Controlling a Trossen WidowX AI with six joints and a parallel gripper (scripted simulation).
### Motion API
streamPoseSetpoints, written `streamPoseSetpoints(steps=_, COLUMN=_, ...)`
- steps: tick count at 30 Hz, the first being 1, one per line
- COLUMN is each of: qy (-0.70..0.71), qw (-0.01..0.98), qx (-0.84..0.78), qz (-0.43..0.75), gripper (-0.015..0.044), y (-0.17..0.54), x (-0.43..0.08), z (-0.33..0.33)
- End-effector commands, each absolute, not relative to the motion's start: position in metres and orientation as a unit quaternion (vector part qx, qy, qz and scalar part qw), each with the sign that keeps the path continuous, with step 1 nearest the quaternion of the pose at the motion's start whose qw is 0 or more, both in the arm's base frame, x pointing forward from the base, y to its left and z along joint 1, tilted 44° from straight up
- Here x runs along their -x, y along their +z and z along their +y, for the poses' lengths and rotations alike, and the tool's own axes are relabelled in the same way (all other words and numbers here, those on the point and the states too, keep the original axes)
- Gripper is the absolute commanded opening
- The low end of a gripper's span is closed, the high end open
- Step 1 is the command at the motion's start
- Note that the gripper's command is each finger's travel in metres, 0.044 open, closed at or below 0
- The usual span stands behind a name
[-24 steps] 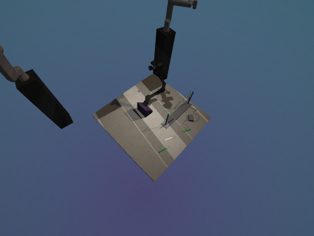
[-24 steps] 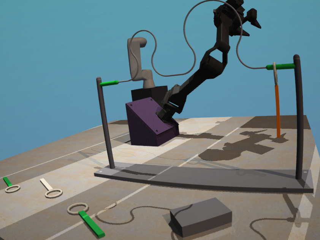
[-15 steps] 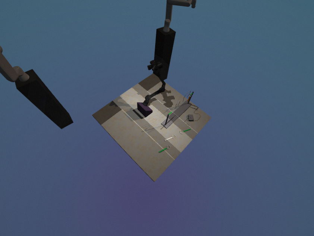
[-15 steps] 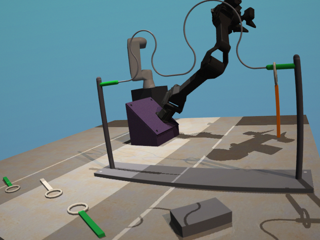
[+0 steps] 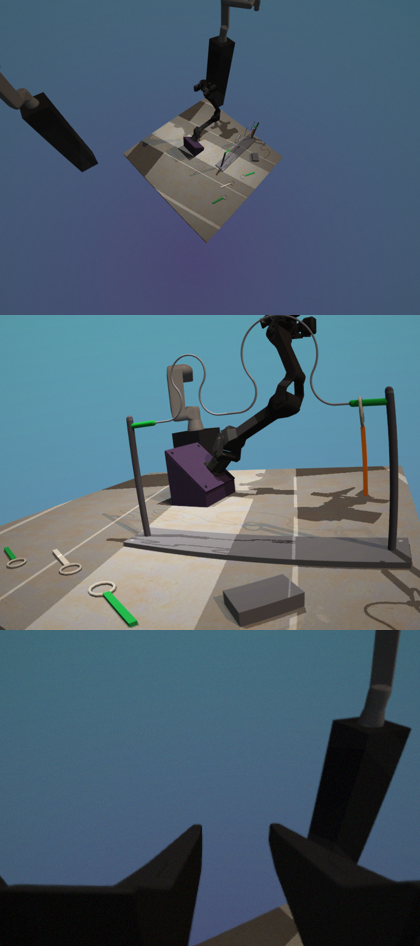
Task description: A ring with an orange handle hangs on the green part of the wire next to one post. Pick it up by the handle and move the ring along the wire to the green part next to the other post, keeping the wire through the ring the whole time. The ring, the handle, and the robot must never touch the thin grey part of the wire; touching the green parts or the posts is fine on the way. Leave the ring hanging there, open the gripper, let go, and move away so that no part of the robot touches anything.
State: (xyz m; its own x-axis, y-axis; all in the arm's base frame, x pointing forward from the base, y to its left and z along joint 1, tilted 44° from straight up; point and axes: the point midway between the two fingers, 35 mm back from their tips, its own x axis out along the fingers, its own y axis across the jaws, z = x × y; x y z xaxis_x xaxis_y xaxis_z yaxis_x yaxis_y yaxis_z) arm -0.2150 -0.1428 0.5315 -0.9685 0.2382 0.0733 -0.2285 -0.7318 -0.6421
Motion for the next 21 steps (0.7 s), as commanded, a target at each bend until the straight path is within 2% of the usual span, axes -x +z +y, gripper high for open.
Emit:
streamPoseSetpoints(steps=1, qy=0.950, qw=0.065, qx=-0.022, qz=-0.305, gripper=0.0160, y=0.532, x=0.198, z=-0.173)
streamPoseSetpoints(steps=21, qy=0.965, qw=-0.219, qx=-0.083, qz=-0.123, gripper=0.0160, y=0.533, x=0.076, z=-0.273)
